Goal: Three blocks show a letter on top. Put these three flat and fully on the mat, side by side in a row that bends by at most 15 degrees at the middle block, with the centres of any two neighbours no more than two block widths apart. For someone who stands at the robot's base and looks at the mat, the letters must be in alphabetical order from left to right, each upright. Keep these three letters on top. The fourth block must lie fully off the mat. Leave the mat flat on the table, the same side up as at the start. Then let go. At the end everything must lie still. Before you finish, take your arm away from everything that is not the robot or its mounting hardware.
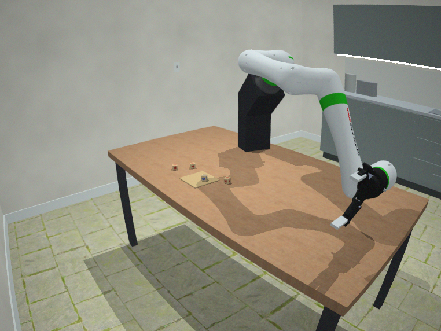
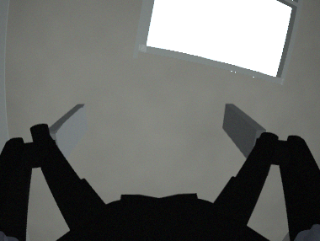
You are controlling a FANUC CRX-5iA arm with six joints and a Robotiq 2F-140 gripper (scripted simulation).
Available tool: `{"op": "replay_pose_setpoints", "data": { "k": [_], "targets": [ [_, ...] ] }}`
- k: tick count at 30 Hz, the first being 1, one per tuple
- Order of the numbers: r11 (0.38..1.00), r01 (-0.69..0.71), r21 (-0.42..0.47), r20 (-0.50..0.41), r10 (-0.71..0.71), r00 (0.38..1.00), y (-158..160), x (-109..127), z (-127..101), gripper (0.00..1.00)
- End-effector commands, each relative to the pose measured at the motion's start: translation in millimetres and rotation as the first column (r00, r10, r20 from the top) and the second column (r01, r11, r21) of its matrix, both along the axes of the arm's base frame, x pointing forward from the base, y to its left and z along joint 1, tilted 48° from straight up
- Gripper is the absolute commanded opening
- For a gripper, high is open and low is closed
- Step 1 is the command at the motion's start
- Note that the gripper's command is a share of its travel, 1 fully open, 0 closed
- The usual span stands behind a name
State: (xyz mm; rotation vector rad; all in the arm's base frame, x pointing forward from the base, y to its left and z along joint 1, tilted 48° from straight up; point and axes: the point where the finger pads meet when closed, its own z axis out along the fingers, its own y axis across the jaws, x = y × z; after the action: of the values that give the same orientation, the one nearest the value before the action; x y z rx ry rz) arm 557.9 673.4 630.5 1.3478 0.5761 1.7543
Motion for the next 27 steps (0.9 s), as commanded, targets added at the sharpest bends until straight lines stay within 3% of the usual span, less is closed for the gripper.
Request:
{"op": "replay_pose_setpoints", "data": {
  "k": [1, 5, 7, 9, 15, 22, 24, 25, 27],
  "targets": [
    [0.998, 0.057, 0.014, -0.062, -0.056, 0.997, -38, 32, -7, 1.00],
    [0.993, 0.115, 0.026, -0.128, -0.110, 0.986, -79, 62, -16, 1.00],
    [0.993, 0.115, 0.026, -0.128, -0.110, 0.986, -79, 62, -16, 1.00],
    [0.986, 0.165, 0.034, -0.187, -0.156, 0.970, -116, 86, -25, 1.00],
    [0.970, 0.240, 0.044, -0.279, -0.219, 0.935, -173, 117, -42, 1.00],
    [0.942, 0.331, 0.052, -0.395, -0.285, 0.873, -246, 146, -66, 1.00],
    [0.942, 0.331, 0.052, -0.395, -0.285, 0.873, -246, 146, -66, 1.00],
    [0.928, 0.368, 0.053, -0.444, -0.308, 0.842, -278, 156, -78, 1.00],
    [0.921, 0.387, 0.054, -0.470, -0.319, 0.823, -294, 160, -84, 1.00]
  ]
}}
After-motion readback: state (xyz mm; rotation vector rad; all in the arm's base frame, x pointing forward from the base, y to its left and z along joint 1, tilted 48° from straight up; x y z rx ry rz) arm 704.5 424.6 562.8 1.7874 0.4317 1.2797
